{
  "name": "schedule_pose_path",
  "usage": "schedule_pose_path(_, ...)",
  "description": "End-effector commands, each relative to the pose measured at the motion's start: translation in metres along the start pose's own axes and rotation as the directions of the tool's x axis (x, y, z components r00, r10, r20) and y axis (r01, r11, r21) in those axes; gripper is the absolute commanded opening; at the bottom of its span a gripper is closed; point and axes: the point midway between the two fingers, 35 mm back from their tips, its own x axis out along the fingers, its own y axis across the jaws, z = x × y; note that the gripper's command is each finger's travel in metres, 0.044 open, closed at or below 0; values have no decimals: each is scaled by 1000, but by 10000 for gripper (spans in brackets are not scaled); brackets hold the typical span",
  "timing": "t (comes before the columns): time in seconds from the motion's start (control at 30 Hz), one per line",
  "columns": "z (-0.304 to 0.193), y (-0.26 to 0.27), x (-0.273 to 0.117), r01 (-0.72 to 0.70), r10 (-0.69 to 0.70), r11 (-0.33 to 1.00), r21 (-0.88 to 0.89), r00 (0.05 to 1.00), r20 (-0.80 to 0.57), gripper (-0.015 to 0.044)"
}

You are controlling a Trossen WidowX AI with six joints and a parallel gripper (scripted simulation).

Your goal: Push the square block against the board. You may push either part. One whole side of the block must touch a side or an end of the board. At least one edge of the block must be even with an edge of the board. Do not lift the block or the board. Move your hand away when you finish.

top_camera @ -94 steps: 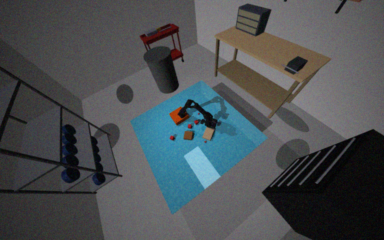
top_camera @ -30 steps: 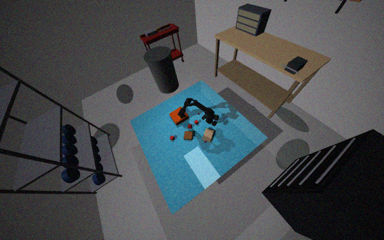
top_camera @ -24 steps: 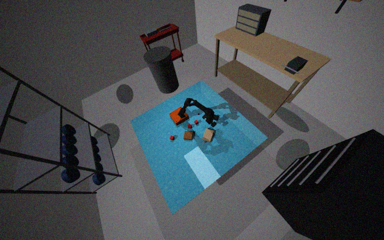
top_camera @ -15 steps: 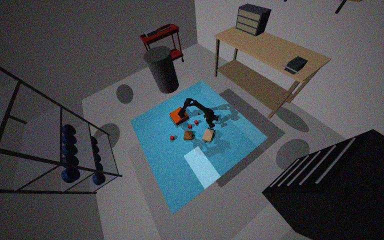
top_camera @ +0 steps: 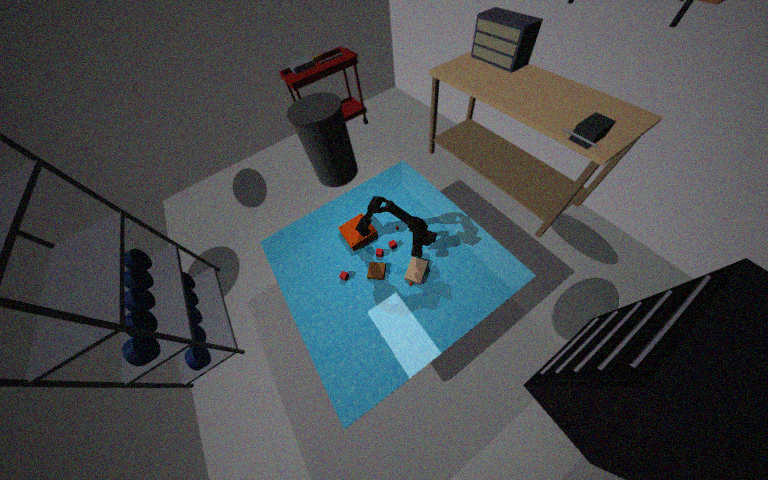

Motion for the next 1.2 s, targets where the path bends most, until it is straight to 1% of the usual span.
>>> schedule_pose_path(0.0, -1, -2, 0, 2, -2, 994, 114, 1000, 0, 0)
schedule_pose_path(0.17, -2, -3, 0, 2, -2, 959, 283, 1000, 0, 0)
schedule_pose_path(0.37, -3, -5, 0, 2, -2, 880, 475, 1000, 0, 0)
schedule_pose_path(0.53, -3, -5, 0, 2, -2, 877, 480, 1000, 0, 0)
schedule_pose_path(0.6, -3, -5, 2, 2, -2, 855, 519, 1000, 0, 0)
schedule_pose_path(0.87, -4, -8, 14, 2, -2, 683, 730, 1000, 0, 0)
schedule_pose_path(1.17, -5, -11, 27, 1, -2, 429, 903, 1000, 0, 0)
